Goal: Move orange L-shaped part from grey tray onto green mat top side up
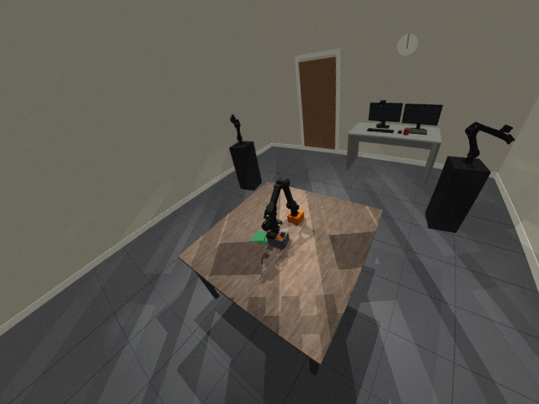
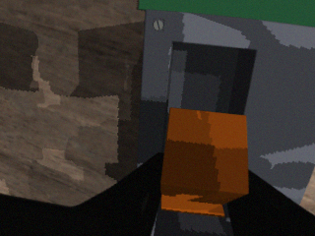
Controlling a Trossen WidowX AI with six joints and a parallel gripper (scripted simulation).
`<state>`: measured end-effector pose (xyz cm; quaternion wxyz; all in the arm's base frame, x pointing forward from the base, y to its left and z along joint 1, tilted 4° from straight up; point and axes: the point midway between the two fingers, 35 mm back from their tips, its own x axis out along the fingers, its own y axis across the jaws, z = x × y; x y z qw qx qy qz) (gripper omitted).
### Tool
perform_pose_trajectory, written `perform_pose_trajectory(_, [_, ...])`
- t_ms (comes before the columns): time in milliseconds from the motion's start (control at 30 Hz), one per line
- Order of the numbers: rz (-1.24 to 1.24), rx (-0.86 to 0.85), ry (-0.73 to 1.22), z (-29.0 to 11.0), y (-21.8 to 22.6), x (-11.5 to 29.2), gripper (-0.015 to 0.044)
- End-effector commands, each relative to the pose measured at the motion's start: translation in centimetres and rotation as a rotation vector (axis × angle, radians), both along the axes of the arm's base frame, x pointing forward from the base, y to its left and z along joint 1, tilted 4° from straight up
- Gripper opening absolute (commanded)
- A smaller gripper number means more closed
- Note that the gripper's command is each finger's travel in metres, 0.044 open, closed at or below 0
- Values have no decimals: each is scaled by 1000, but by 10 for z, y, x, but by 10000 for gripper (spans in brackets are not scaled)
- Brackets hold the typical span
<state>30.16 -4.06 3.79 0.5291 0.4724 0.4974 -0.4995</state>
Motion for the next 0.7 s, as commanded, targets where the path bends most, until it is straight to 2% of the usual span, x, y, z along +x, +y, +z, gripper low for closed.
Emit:
perform_pose_trajectory(0, [1, -1, -1, 5, 0, 0, 0])
perform_pose_trajectory(667, [4, -2, 5, 36, 2, 0, 0])
